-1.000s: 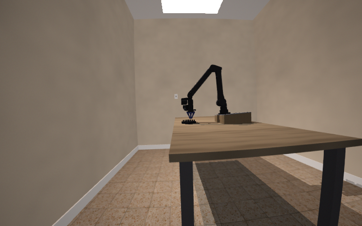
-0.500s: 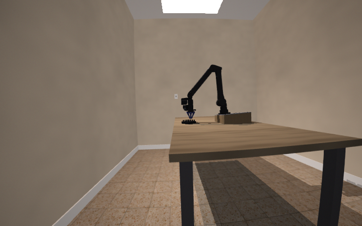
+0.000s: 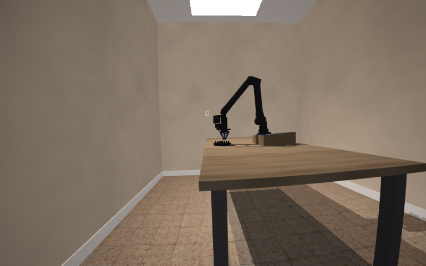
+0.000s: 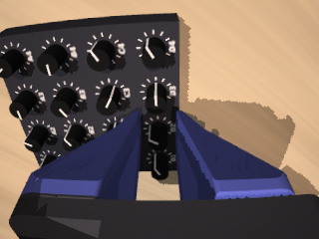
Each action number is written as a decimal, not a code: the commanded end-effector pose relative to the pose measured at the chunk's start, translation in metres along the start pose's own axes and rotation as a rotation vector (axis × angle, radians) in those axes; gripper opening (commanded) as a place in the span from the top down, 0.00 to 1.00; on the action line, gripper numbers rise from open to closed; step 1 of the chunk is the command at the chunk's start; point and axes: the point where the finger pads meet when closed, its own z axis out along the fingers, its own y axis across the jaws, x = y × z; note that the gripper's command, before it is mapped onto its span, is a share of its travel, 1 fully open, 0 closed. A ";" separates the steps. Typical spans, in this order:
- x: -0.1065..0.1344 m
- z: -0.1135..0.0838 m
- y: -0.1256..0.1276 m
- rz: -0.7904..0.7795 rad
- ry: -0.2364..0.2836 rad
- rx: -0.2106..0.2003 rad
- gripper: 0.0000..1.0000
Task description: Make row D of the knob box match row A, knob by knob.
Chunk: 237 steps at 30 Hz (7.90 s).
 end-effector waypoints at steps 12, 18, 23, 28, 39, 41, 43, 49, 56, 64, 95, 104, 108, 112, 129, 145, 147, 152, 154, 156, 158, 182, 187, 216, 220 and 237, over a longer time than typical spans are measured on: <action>-0.004 -0.006 0.002 0.017 -0.023 -0.024 0.81; -0.004 -0.006 0.002 0.017 -0.023 -0.024 0.81; -0.004 -0.006 0.002 0.017 -0.023 -0.024 0.81; -0.004 -0.006 0.002 0.017 -0.023 -0.024 0.81; -0.003 -0.004 0.002 0.016 -0.020 -0.020 0.81; -0.003 -0.003 0.002 0.015 -0.018 -0.017 0.81; -0.002 -0.002 0.002 0.015 -0.016 -0.014 0.81; -0.002 0.000 0.002 0.014 -0.014 -0.012 0.81; -0.002 0.000 0.002 0.014 -0.014 -0.012 0.81; -0.002 0.000 0.002 0.014 -0.014 -0.012 0.81; -0.002 0.000 0.002 0.014 -0.014 -0.012 0.81; -0.002 0.000 0.002 0.014 -0.014 -0.012 0.81; -0.002 0.000 0.002 0.014 -0.014 -0.012 0.81; -0.002 0.000 0.002 0.014 -0.014 -0.012 0.81; -0.001 0.003 0.003 0.011 -0.007 -0.002 0.81; -0.003 0.001 0.005 0.011 -0.009 -0.006 0.81; -0.003 0.001 0.005 0.011 -0.009 -0.006 0.81; -0.003 0.001 0.005 0.011 -0.009 -0.006 0.81; -0.003 0.001 0.005 0.011 -0.009 -0.006 0.81; -0.003 0.001 0.005 0.011 -0.009 -0.006 0.81; -0.003 0.001 0.005 0.011 -0.009 -0.006 0.81; -0.003 0.001 0.005 0.011 -0.009 -0.006 0.81; -0.003 0.001 0.005 0.011 -0.009 -0.006 0.81; -0.001 0.007 0.002 0.011 -0.007 -0.002 0.81; -0.002 0.011 0.001 0.011 -0.007 -0.002 0.81; -0.003 0.018 0.000 0.011 -0.007 -0.001 0.81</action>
